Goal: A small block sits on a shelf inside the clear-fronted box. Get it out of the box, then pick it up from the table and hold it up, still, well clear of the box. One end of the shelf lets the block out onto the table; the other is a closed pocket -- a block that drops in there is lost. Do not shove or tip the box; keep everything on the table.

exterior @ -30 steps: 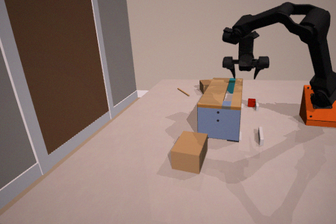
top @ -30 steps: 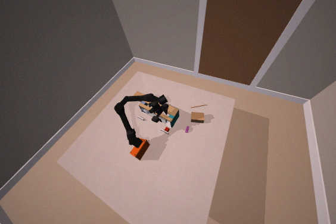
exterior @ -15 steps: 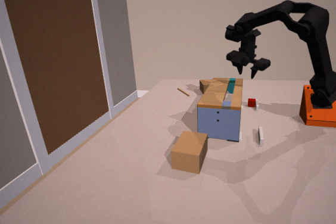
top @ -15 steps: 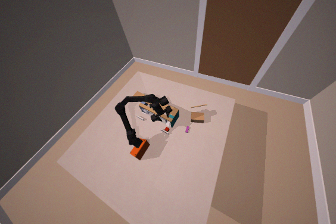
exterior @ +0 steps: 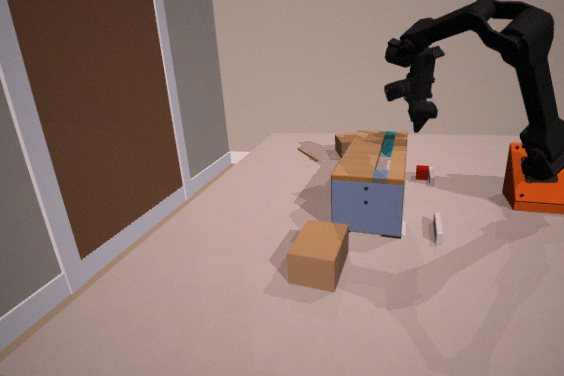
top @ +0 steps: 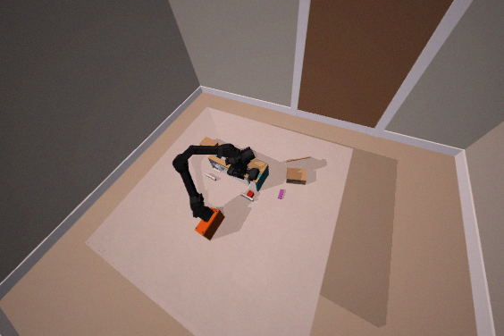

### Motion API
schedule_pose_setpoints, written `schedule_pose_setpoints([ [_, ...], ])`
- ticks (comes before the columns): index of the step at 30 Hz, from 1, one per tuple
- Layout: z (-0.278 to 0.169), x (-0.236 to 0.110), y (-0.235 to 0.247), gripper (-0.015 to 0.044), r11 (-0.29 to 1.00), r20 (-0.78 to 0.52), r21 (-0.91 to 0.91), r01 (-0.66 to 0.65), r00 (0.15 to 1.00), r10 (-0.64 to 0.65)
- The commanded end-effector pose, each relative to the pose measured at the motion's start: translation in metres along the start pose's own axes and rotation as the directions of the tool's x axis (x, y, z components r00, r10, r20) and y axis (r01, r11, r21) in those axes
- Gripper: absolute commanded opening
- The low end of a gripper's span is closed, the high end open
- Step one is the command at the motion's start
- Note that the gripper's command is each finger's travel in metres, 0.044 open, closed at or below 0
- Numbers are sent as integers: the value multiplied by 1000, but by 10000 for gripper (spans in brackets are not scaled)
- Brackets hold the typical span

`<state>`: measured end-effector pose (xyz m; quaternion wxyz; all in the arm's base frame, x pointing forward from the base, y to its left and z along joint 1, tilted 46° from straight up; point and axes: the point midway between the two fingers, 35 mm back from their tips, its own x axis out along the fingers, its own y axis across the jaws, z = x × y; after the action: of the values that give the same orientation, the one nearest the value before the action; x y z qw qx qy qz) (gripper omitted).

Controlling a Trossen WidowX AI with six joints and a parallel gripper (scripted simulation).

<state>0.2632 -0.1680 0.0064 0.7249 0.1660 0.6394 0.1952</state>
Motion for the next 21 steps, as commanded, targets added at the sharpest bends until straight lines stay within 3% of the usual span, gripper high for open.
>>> schedule_pose_setpoints([
  [1, -11, 4, -7, 285, 589, 108, 797, -134, 991, 80],
  [11, -17, 3, -11, 285, 80, 174, 980, -183, 978, 112],
  [21, -22, 2, -15, 285, -454, 241, 878, -155, 961, 138],
])
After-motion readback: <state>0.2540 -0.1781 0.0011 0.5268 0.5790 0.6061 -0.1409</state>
